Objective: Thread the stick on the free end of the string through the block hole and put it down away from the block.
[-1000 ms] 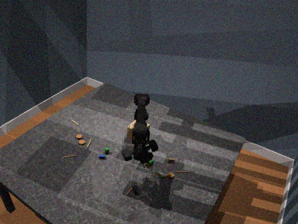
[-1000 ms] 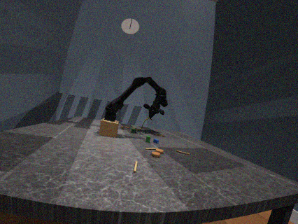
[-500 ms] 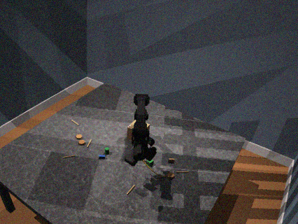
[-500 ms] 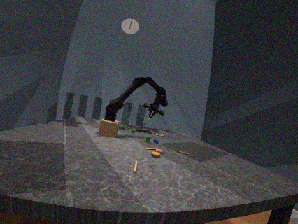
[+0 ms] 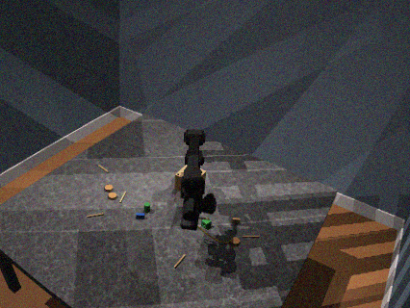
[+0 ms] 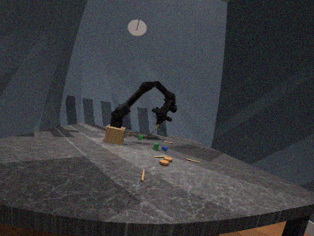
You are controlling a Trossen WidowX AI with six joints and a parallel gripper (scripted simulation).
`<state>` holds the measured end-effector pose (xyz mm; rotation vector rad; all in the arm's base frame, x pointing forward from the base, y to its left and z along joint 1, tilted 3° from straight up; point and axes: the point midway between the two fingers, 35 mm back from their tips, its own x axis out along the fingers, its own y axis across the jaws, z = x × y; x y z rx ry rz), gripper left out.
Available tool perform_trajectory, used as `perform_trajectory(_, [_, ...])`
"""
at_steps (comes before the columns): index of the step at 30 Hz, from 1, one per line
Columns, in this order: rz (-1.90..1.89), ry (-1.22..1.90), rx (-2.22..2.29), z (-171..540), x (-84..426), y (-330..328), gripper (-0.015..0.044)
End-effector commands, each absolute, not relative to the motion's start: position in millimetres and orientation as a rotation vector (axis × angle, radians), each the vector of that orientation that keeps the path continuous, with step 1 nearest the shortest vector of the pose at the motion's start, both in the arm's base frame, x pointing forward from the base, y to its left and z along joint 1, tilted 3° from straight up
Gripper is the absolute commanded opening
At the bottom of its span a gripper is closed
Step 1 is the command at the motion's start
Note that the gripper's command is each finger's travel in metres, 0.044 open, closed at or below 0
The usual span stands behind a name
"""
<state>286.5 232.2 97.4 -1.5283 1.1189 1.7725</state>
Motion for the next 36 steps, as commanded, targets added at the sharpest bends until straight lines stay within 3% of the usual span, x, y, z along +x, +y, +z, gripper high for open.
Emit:
perform_trajectory(1, [1.876, 1.022, -1.591, 98.1, 286.8, 232.9, 0.0])
perform_trajectory(36, [2.651, -0.278, -2.08, 98.5, 288.8, 234.1, 0.0])
